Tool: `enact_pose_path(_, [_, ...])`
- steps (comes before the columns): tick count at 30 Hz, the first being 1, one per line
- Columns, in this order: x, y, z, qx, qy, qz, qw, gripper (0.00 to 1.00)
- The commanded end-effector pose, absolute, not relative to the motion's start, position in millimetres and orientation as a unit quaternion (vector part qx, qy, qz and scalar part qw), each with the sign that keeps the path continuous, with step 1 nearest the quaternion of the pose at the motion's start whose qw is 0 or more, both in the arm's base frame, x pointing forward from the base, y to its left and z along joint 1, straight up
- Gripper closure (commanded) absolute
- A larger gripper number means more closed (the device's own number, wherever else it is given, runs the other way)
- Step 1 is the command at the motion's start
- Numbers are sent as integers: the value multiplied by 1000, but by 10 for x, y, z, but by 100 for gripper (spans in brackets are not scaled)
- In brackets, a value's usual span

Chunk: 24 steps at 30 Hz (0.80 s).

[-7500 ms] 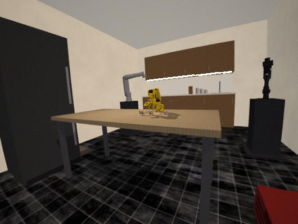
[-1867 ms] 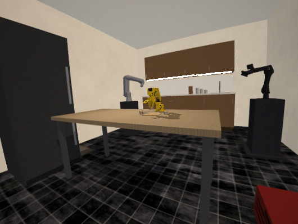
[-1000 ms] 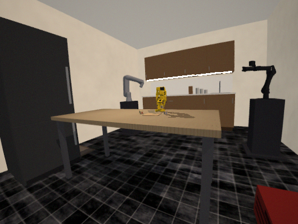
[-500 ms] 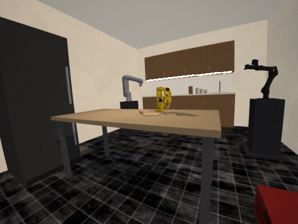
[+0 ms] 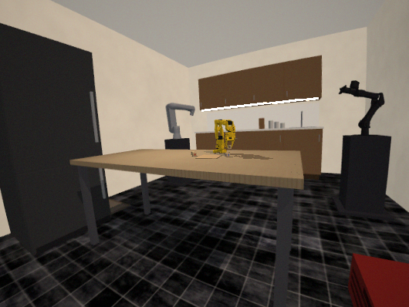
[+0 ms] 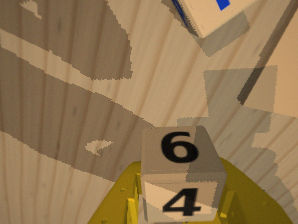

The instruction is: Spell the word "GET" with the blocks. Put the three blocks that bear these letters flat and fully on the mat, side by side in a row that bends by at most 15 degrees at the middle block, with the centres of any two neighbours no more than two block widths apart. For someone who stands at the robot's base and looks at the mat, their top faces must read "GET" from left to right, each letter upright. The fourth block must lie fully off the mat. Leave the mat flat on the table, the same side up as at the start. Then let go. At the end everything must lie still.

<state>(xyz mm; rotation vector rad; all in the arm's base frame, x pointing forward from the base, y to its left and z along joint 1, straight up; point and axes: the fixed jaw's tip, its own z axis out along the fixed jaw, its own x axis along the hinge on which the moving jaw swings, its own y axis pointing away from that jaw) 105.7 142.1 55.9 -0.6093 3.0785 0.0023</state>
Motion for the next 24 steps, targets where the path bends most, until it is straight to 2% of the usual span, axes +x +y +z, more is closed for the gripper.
enact_pose_path(1, [1088, 1474, 629, -194, 980, 19, 23, 100])
enact_pose_path(24, [1089, 1475, 603, -194, 980, 19, 23, 100])
